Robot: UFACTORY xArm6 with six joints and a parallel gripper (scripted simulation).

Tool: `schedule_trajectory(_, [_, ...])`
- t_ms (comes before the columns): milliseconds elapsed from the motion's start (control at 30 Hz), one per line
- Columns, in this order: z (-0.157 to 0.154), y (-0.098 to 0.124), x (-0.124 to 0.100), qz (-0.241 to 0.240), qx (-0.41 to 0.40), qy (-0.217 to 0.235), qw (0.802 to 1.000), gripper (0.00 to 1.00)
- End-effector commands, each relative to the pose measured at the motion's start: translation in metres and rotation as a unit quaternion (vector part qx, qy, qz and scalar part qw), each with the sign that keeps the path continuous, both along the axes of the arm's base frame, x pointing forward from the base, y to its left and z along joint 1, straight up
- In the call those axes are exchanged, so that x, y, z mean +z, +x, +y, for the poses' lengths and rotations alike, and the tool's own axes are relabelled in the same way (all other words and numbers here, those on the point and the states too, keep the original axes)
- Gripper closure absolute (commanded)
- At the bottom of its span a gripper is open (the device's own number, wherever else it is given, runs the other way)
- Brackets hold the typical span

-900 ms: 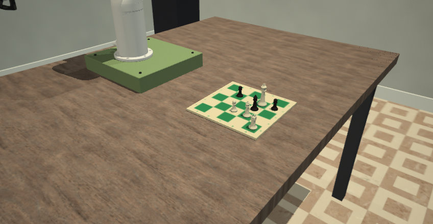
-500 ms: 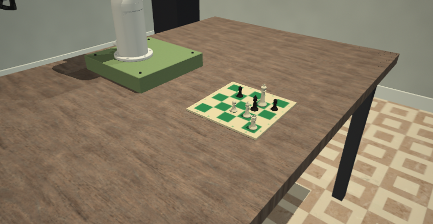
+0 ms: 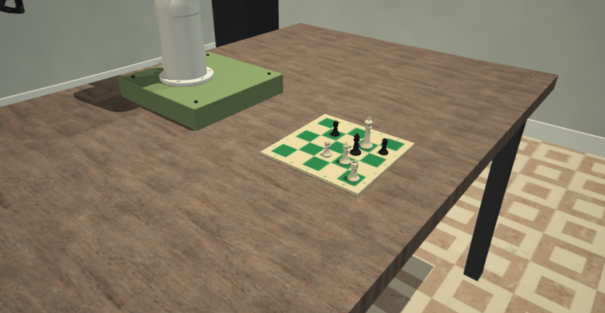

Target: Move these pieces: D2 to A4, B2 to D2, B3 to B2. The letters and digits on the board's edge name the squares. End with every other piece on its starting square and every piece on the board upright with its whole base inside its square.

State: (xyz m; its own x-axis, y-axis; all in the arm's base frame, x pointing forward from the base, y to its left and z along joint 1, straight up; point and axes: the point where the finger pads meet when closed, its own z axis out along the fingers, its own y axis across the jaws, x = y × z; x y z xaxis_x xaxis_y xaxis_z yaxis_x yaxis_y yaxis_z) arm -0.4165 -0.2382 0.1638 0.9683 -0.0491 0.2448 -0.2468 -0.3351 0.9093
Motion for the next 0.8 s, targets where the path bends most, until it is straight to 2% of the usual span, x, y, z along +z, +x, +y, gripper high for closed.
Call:
schedule_trajectory(0, [0.009, -0.011, 0.001, 0.004, -0.022, 0.004, 1.000, 0.00])
schedule_trajectory(133, [0.030, -0.034, 0.002, 0.007, -0.072, 0.014, 0.997, 0.00])
schedule_trajectory(200, [0.030, -0.034, 0.002, 0.007, -0.072, 0.014, 0.997, 0.00])
schedule_trajectory(300, [0.057, -0.059, 0.003, 0.009, -0.128, 0.025, 0.991, 0.00])
schedule_trajectory(400, [0.098, -0.089, 0.004, 0.010, -0.203, 0.039, 0.978, 0.00])
schedule_trajectory(433, [0.098, -0.089, 0.004, 0.010, -0.203, 0.039, 0.978, 0.00])
schedule_trajectory(500, [0.134, -0.111, 0.006, 0.009, -0.262, 0.049, 0.964, 0.00])
schedule_trajectory(533, [0.134, -0.111, 0.006, 0.009, -0.262, 0.049, 0.964, 0.00])
schedule_trajectory(600, [0.179, -0.131, 0.009, 0.007, -0.329, 0.060, 0.942, 0.00])
schedule_trajectory(633, [0.179, -0.131, 0.009, 0.007, -0.329, 0.060, 0.942, 0.00])
schedule_trajectory(667, [0.205, -0.141, 0.010, 0.005, -0.365, 0.065, 0.929, 0.00])
schedule_trajectory(767, [0.205, -0.141, 0.010, 0.005, -0.365, 0.065, 0.929, 0.00])
